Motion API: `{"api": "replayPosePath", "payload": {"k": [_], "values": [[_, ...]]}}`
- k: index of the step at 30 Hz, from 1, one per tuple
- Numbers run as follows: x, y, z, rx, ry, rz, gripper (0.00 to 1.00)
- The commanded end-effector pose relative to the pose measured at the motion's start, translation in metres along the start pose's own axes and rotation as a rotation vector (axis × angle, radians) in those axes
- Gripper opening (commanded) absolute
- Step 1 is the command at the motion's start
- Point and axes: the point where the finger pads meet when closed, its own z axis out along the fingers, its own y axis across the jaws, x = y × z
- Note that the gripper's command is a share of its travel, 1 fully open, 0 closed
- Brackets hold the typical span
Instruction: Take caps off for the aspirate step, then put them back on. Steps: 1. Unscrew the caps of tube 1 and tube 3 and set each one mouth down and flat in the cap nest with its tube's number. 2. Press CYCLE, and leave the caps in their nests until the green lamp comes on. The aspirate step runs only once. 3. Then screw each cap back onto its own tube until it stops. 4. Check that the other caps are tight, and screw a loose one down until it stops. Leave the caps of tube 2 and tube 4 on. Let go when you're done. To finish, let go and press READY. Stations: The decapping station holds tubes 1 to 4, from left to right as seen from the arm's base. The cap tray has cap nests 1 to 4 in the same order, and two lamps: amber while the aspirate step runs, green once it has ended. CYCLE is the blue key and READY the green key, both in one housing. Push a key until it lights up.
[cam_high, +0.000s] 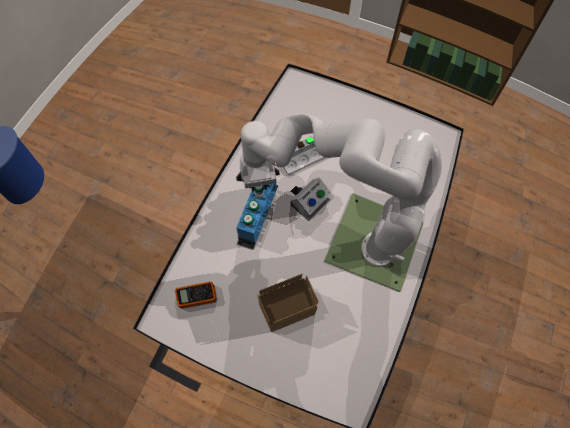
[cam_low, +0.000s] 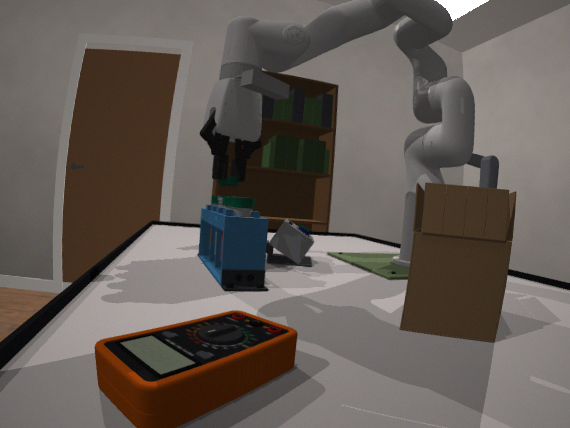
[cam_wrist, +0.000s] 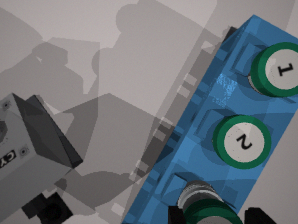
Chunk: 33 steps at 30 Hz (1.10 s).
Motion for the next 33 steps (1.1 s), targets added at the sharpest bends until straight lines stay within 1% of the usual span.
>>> {"api": "replayPosePath", "payload": {"k": [1,5,20,33], "values": [[-0.001,0.001,0.009,-0.005,-0.001,0.0,0.0],[-0.001,0.001,0.019,-0.005,-0.001,0.0,0.0],[-0.001,0.001,0.019,-0.005,-0.001,0.0,0.0],[-0.001,0.001,0.023,-0.005,-0.001,0.0,0.0]]}}
